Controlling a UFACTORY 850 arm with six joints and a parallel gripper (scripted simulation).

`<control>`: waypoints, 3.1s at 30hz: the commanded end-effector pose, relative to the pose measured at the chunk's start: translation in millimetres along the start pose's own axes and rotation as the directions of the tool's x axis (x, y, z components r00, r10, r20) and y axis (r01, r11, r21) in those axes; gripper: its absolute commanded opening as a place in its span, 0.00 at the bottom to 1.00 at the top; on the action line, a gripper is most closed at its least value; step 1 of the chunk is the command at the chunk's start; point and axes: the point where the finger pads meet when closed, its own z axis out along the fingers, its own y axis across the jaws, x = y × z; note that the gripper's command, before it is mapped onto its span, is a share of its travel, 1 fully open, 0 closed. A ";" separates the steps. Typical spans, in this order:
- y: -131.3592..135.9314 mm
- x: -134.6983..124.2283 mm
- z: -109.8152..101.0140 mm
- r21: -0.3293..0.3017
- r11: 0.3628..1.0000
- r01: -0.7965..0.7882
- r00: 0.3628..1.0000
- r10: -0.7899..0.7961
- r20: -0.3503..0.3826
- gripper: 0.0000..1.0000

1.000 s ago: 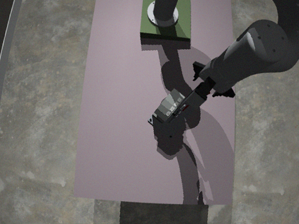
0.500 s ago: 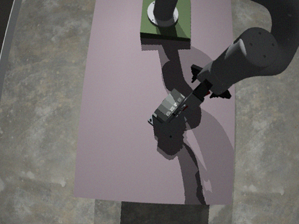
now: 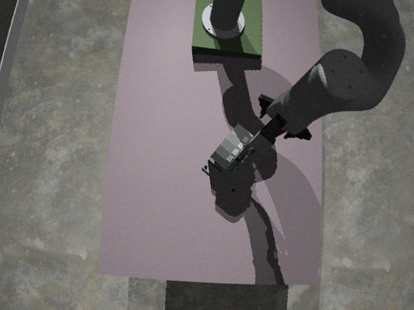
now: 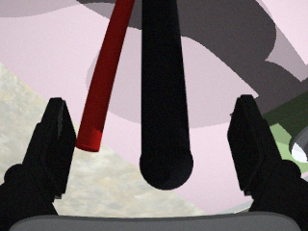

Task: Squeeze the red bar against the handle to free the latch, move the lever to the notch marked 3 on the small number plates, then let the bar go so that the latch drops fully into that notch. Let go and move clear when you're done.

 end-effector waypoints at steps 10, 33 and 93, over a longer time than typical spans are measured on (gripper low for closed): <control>-0.7 0.5 9.2 0.002 1.000 0.000 1.000 0.000 -0.002 1.00; -0.7 0.5 9.8 0.002 1.000 0.000 1.000 0.000 -0.002 0.00; -0.7 18.2 3.2 0.002 1.000 0.000 1.000 0.000 -0.002 0.00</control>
